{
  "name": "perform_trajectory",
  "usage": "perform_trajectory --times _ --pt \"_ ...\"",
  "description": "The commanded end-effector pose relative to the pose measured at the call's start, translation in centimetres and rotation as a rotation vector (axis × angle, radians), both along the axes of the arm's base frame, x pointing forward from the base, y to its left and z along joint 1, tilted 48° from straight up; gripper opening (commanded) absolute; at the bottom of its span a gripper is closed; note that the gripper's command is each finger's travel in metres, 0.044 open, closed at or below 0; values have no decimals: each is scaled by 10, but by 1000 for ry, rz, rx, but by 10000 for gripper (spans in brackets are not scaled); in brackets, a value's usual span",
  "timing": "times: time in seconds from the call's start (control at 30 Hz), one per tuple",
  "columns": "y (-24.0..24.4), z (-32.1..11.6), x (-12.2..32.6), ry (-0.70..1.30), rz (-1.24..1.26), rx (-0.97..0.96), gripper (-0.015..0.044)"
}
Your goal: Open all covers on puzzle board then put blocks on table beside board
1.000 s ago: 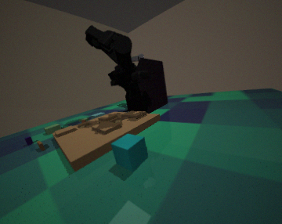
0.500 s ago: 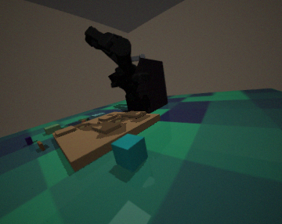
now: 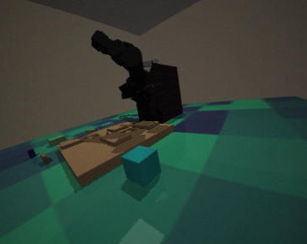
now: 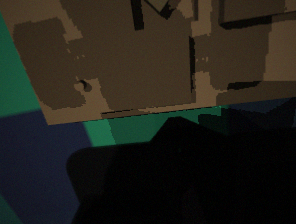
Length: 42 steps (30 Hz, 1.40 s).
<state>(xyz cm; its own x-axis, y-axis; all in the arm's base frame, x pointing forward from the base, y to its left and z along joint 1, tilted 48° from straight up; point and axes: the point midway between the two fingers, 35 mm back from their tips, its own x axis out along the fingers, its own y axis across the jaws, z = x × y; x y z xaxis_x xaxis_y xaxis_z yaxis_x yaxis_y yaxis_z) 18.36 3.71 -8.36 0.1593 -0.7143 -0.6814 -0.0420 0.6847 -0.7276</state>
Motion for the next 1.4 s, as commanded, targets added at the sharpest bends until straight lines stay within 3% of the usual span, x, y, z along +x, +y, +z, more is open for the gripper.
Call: perform_trajectory --times 0.0,1.37 --pt "-5 -3 0 6 4 -8 0" --pt "-29 -23 2 5 3 -14 0"
